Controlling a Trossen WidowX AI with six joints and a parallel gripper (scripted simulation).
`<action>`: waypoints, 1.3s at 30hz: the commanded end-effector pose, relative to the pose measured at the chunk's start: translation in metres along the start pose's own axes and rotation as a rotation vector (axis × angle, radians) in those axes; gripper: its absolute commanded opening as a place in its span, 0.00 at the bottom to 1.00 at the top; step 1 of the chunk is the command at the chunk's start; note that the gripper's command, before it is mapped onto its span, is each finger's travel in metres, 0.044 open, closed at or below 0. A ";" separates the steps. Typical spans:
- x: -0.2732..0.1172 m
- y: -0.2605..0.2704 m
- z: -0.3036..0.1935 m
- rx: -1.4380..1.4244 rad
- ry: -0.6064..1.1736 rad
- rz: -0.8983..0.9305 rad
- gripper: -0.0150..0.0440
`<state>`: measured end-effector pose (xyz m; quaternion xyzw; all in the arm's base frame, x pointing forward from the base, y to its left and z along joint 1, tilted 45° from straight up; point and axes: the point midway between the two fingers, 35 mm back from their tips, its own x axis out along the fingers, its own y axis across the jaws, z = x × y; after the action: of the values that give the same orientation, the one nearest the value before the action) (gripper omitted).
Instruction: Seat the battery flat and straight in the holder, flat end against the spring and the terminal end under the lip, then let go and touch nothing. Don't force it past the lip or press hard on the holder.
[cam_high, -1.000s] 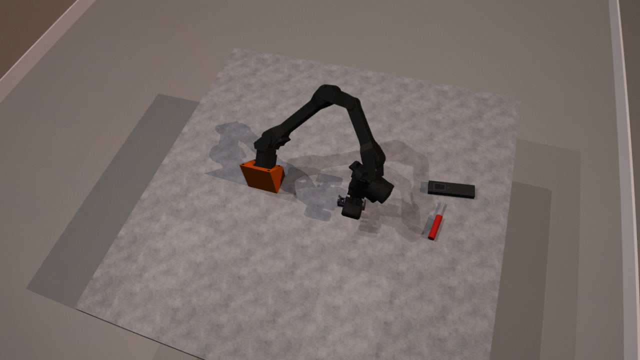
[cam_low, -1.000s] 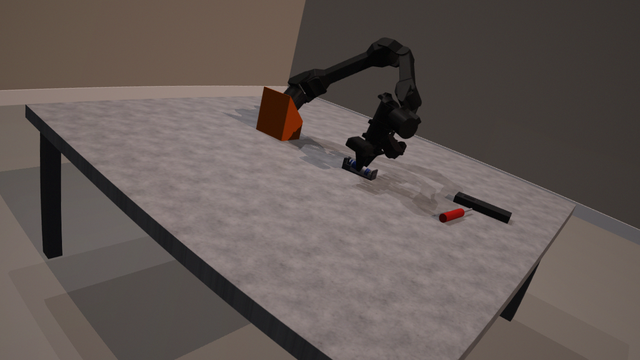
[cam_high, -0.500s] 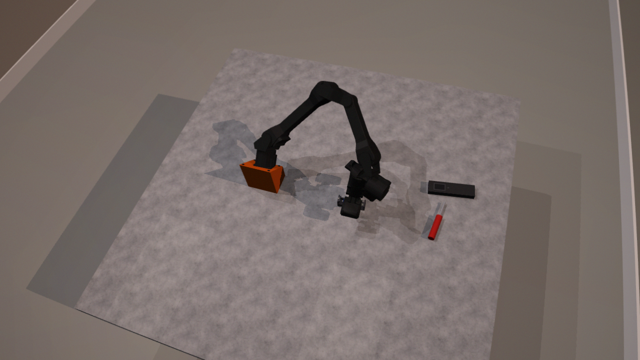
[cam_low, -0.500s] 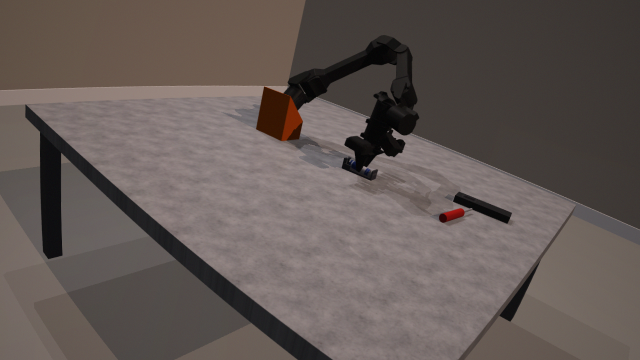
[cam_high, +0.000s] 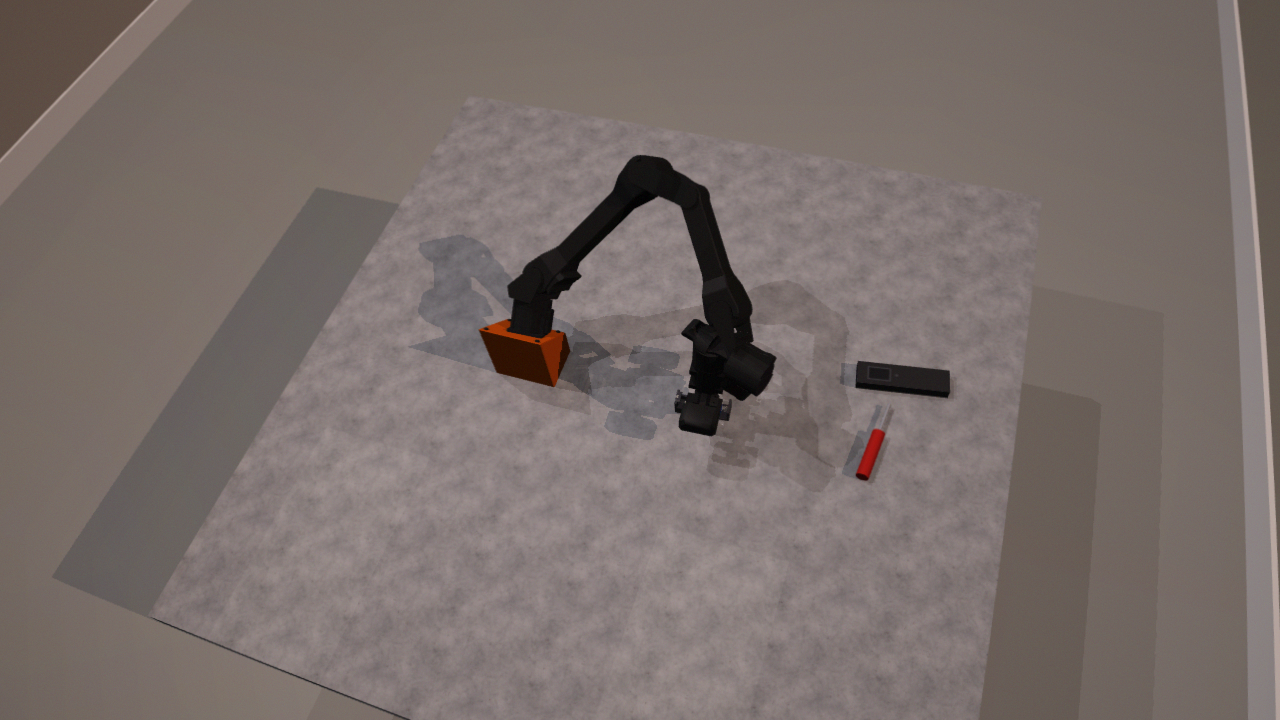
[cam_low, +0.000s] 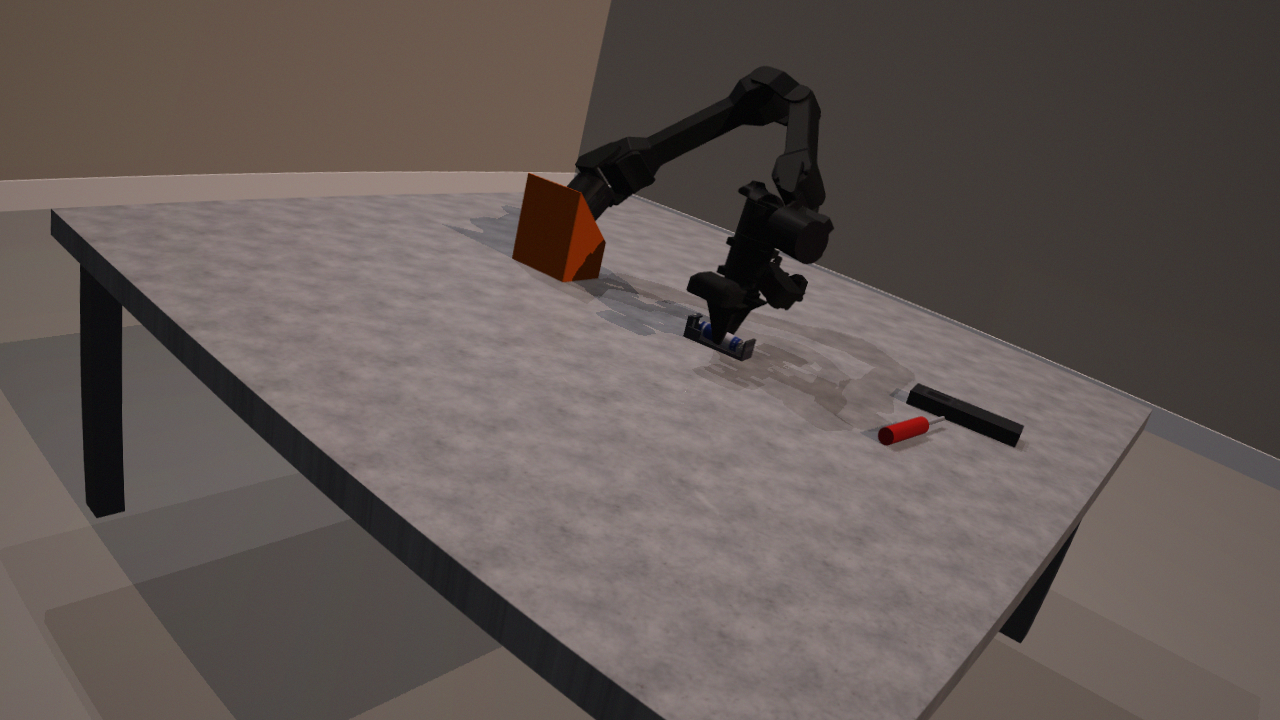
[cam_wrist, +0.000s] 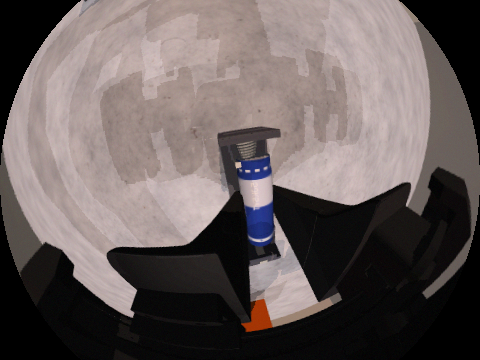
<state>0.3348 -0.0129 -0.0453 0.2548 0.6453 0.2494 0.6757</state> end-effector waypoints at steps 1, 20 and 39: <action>0.000 0.002 0.002 -0.007 -0.032 0.004 0.36; 0.001 0.002 -0.006 -0.009 -0.057 -0.002 0.36; 0.002 0.002 -0.015 -0.007 -0.076 -0.004 0.36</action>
<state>0.3230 -0.0099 -0.0457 0.2563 0.6178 0.2427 0.7027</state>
